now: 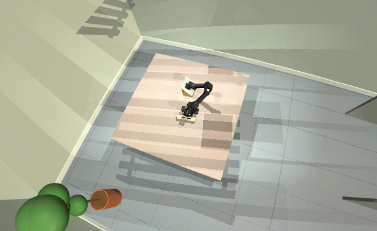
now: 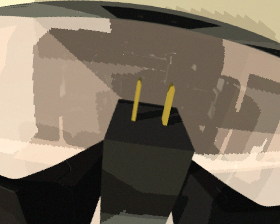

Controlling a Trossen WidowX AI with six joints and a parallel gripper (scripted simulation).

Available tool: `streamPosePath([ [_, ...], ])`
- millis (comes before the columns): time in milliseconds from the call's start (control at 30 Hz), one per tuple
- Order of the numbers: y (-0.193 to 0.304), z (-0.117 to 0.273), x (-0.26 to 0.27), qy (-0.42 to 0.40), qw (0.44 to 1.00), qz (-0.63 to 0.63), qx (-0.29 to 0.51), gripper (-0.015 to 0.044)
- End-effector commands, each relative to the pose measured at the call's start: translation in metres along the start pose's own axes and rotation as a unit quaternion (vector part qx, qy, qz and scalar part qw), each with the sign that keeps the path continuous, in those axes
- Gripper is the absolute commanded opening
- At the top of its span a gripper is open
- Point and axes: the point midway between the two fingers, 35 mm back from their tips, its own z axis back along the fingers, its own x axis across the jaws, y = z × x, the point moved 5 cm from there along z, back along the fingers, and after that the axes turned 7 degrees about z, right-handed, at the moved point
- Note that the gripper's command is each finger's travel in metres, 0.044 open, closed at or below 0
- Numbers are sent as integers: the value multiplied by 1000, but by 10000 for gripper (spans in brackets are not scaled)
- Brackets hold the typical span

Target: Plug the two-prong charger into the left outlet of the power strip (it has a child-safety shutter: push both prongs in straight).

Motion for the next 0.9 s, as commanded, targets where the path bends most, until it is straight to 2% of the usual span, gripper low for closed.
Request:
streamPosePath([
  [0, -6, 1, 1, -3, 1000, 5, -2, 0],
  [867, -14, 1, 2, -3, 1000, 8, -2, 0],
])
